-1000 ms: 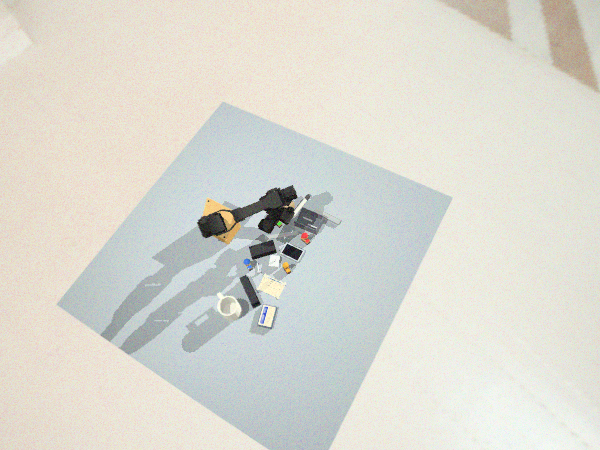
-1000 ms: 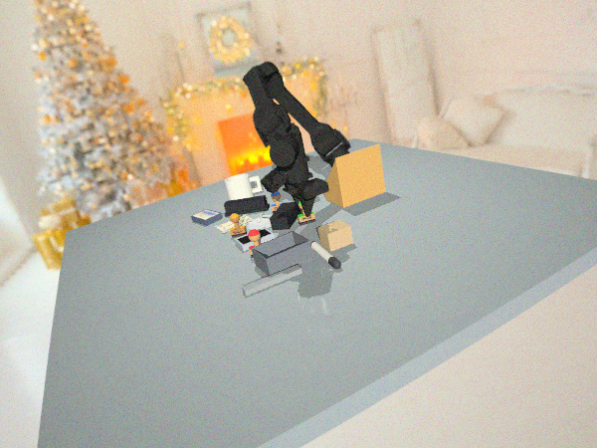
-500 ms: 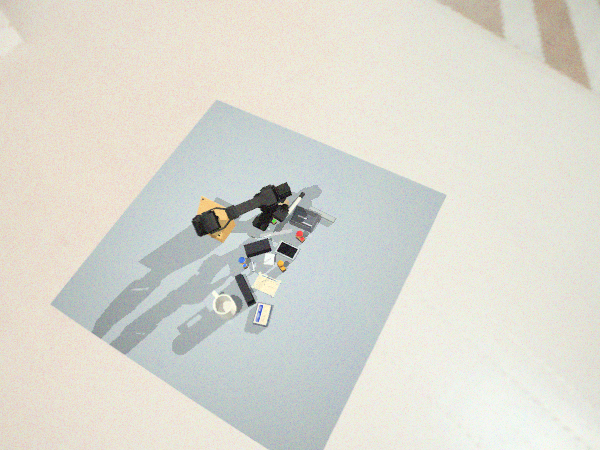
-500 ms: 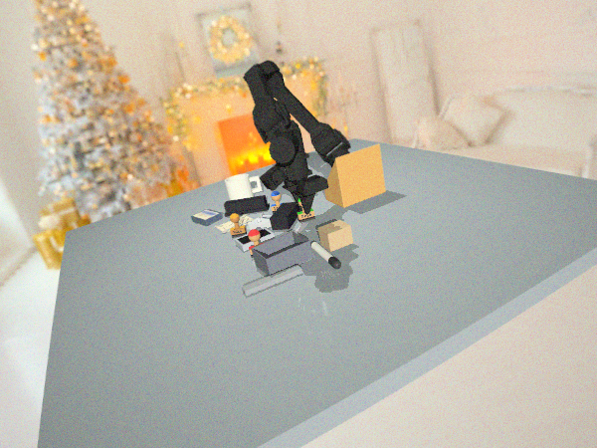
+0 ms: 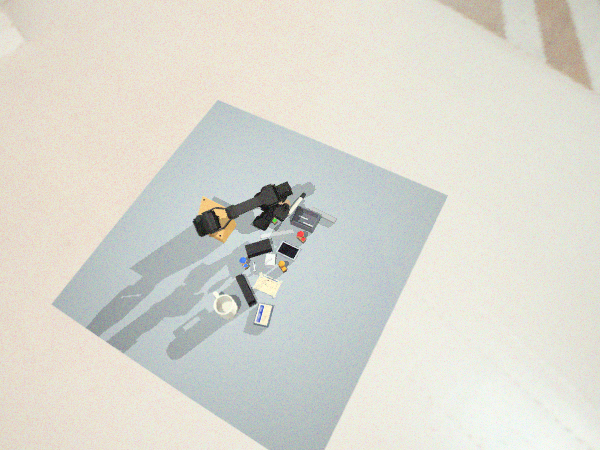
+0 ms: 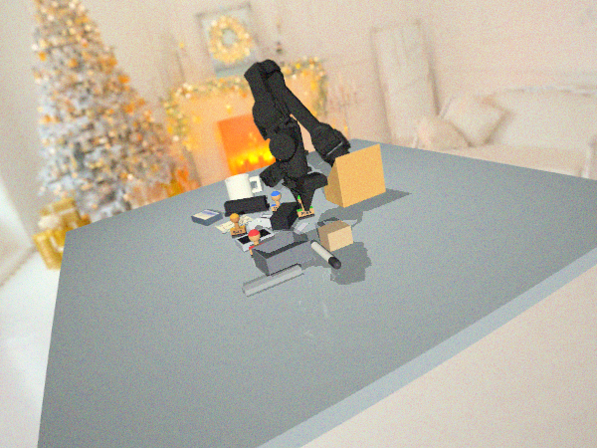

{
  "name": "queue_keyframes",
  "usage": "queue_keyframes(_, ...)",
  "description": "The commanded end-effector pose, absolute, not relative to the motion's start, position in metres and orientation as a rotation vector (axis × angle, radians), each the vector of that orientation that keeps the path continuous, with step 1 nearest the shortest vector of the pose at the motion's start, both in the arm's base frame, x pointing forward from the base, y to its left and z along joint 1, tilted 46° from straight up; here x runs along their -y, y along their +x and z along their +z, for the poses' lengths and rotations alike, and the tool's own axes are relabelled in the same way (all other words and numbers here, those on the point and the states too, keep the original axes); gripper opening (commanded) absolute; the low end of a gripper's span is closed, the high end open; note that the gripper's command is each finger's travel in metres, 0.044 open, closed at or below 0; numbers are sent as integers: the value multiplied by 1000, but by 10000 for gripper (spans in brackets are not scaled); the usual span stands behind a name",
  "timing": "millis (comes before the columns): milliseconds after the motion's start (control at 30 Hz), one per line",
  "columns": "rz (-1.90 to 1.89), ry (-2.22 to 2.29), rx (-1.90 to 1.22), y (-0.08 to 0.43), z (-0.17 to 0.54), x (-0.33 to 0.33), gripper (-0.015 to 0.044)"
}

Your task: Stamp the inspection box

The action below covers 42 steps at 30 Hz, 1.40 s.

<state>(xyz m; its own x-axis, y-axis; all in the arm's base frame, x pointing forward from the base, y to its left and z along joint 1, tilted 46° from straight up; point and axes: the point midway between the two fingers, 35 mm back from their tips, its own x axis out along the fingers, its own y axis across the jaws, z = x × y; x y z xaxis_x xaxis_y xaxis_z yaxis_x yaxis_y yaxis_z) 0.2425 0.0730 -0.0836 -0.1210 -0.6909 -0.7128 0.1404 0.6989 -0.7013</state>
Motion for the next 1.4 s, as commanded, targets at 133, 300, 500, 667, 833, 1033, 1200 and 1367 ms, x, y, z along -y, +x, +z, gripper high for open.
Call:
queue_keyframes(133, -753, -459, -1539, 244, -81, -77, 0)
queue_keyframes(300, -753, -459, -1539, 244, -79, -79, 0)
queue_keyframes(500, -752, -459, -1539, 244, -77, -81, 0)
queue_keyframes(667, -752, -459, -1539, 244, -75, -83, 0)
queue_keyframes(833, -752, -459, -1539, 244, -73, -85, 0)
queue_keyframes(1033, -751, -459, -1539, 244, -71, -87, 0)
queue_keyframes(1200, -750, -458, -1539, 248, -68, -86, 0)
queue_keyframes(1367, -743, -454, -1539, 278, -56, -74, 0)
